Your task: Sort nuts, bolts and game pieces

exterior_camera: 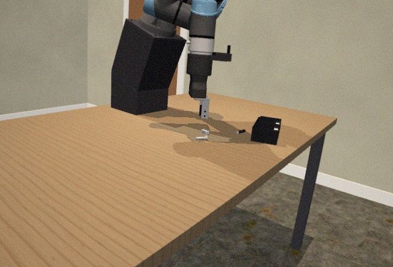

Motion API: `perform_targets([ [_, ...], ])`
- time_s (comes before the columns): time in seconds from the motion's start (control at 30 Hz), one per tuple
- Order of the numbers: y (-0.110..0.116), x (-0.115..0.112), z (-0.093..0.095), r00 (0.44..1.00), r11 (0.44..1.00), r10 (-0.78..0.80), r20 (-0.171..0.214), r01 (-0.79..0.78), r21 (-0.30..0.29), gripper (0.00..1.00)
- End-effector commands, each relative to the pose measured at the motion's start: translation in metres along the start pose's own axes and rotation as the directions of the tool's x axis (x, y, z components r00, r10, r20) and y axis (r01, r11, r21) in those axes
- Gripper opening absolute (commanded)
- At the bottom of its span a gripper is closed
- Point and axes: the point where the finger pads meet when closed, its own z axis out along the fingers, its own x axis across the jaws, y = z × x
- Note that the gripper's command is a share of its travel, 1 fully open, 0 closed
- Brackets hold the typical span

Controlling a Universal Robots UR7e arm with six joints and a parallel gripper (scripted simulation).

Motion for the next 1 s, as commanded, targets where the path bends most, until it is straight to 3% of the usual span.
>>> perform_targets([
  [0.0,-0.001,0.000,0.000,1.000,1.000,0.001,-0.001,-0.001,0.000,0.62],
  [0.23,-0.001,-0.001,0.000,1.000,1.000,0.001,-0.001,-0.001,0.000,0.62],
  [0.8,-0.001,0.003,0.061,1.000,1.000,-0.001,-0.002,0.001,0.000,0.62],
  [0.97,-0.001,0.004,0.062,1.000,1.000,-0.001,-0.002,0.001,0.000,0.62],
])
